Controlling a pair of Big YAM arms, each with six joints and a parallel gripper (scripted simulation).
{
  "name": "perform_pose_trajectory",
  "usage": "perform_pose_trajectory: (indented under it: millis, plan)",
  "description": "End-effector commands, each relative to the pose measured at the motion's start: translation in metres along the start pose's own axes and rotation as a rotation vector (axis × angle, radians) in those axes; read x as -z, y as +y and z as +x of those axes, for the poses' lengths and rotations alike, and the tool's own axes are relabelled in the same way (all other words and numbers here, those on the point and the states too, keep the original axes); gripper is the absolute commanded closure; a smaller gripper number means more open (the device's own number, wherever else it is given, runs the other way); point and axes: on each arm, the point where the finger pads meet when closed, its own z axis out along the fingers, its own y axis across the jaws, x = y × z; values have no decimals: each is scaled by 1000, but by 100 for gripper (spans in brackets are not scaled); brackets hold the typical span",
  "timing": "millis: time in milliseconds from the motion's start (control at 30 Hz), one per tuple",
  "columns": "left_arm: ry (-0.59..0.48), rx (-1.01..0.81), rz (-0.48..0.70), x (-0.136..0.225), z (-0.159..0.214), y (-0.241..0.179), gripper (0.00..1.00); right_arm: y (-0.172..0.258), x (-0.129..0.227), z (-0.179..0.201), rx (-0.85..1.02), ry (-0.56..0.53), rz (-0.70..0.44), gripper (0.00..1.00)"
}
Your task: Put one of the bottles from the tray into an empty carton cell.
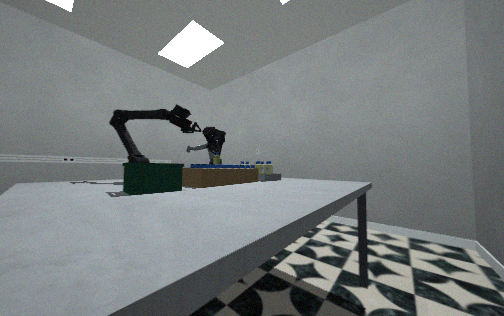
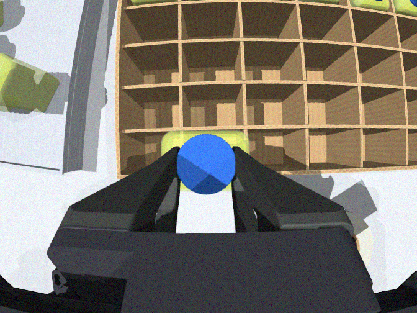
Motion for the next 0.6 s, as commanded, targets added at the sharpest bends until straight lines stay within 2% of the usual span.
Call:
perform_pose_trajectory:
  millis: [0, 200, 267, 567]
  plan:
    - [-40, 54, 33, 7, -16, -10, 79, -4, 3, -17, 41, -21, 8, 0]
    - [-47, 59, 42, 11, -20, -12, 79, -4, 3, -17, 41, -21, 8, 0]
    - [-50, 87, 53, 18, -34, -16, 79, -4, 3, -17, 41, -21, 8, 0]
    - [-47, 76, 55, 20, -32, -18, 79, -4, 3, -17, 41, -21, 8, 0]
